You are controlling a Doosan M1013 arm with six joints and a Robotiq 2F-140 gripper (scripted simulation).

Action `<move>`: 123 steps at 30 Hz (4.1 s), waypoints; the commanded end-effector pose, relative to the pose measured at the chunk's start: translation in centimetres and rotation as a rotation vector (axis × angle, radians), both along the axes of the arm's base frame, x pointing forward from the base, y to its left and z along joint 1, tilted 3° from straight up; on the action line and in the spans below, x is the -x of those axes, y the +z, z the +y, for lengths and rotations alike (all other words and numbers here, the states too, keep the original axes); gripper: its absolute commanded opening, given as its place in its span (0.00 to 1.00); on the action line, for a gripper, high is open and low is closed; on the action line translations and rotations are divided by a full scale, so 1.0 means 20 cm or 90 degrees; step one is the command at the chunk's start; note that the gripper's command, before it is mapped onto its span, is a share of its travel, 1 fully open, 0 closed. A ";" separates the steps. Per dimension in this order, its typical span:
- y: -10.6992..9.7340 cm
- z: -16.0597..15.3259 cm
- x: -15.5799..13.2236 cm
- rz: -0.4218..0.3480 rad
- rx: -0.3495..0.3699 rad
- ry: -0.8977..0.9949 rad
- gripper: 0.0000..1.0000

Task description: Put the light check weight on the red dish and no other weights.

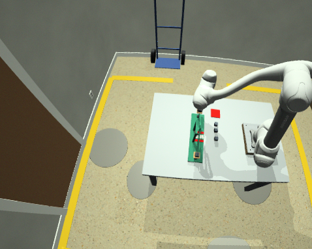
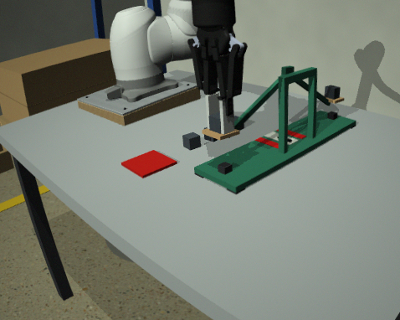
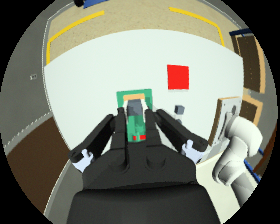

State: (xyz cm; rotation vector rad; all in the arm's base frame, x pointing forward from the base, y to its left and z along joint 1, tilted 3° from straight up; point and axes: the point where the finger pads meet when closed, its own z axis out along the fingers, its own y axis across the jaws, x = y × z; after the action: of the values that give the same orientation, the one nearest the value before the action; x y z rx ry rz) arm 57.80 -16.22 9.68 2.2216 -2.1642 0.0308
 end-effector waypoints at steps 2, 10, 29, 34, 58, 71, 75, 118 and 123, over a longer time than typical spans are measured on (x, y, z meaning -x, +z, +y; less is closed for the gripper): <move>-0.01 0.00 0.00 0.000 0.000 0.000 0.24; -0.04 0.01 0.00 0.000 0.000 0.000 0.24; -0.08 0.02 0.00 0.000 0.000 0.000 0.24; -0.08 0.02 0.00 0.000 0.000 0.000 0.24; -0.08 0.02 0.00 0.000 0.000 0.000 0.26; -0.08 0.02 0.00 0.000 0.000 0.000 0.35; -0.08 0.02 0.00 0.000 0.000 0.000 0.35; 0.37 0.04 0.00 0.000 0.000 0.000 1.00; 0.37 0.04 0.00 0.000 0.000 0.000 1.00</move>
State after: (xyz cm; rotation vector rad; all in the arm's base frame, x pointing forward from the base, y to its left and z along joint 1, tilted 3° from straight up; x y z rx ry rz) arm 57.89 -15.36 17.12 2.2216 -2.1643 0.0309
